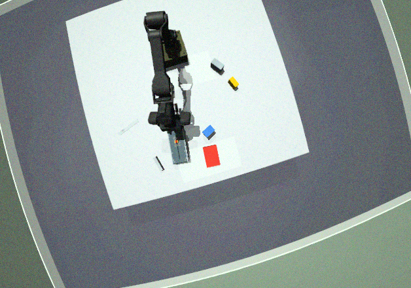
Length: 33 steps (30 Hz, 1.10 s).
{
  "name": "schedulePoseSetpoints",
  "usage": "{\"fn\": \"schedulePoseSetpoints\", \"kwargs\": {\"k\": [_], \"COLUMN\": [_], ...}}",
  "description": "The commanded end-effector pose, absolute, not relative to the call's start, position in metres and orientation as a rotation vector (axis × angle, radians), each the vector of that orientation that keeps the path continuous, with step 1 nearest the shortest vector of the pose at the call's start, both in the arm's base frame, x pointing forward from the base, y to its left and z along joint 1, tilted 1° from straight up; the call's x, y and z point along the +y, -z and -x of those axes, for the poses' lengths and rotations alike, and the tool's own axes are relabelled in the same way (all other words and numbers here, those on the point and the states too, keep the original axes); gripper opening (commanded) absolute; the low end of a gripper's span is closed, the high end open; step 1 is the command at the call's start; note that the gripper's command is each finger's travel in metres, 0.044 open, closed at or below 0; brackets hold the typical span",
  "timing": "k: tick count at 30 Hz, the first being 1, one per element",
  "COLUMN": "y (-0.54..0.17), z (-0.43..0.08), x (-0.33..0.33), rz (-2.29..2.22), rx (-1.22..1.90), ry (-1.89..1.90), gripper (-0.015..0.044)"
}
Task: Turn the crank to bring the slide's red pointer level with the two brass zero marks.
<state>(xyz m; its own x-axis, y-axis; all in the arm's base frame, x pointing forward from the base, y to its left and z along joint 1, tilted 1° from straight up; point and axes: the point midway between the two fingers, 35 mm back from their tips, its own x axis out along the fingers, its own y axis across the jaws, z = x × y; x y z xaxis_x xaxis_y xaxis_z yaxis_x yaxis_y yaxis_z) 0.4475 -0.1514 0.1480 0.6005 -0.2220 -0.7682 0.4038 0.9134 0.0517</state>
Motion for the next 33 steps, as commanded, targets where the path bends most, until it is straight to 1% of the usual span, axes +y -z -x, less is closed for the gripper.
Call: {"fn": "schedulePoseSetpoints", "kwargs": {"k": [1,5,7,27,33], "y": [-0.139,-0.102,-0.096,-0.097,-0.138], "z": [-0.453,-0.460,-0.461,-0.461,-0.460], "x": [-0.154,-0.157,-0.157,-0.157,-0.157], "rz": [-0.244,-0.254,-0.255,-0.255,-0.253], "rx": [0.870,0.877,0.878,0.878,0.880], "ry": [0.383,0.395,0.397,0.397,0.392], "gripper": [0.0440,0.0440,0.0440,0.0440,0.0440]}}
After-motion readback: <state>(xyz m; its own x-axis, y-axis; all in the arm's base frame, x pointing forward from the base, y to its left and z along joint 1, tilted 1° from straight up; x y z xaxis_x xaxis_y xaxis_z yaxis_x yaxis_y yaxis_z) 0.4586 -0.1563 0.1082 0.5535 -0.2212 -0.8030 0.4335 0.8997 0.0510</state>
